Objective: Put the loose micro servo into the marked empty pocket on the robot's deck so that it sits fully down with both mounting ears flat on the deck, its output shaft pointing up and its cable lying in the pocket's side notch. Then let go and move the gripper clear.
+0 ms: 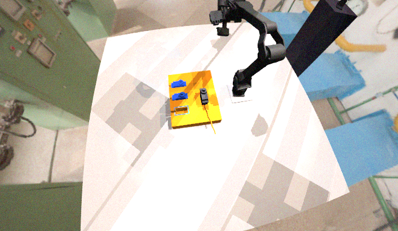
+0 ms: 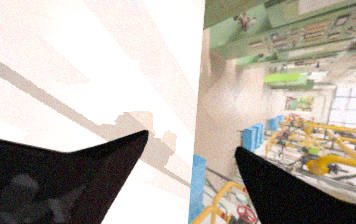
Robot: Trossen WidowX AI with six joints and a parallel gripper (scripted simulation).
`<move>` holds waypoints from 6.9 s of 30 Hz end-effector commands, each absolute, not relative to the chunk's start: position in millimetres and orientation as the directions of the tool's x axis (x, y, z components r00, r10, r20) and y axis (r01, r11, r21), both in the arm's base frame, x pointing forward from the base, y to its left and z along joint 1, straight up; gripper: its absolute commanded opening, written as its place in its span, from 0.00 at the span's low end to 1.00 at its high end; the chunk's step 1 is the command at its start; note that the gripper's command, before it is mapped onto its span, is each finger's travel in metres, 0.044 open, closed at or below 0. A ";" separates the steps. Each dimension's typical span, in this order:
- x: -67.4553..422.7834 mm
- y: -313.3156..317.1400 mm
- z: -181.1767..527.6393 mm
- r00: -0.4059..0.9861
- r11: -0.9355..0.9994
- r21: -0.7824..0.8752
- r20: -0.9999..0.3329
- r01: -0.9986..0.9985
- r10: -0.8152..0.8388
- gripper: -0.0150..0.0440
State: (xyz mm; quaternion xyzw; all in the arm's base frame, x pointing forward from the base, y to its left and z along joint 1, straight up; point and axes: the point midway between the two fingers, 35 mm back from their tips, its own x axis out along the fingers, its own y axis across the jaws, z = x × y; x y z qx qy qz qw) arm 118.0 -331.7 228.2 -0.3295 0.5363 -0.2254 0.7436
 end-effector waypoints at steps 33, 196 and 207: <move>268.6 -96.0 181.2 0.390 0.509 -0.386 -0.915 -0.769 -0.105 1.00; 213.3 121.9 156.8 0.024 0.759 -0.006 -1.000 -0.651 0.013 0.25; 213.3 121.8 156.8 0.024 0.947 0.005 -1.000 -0.321 0.013 0.25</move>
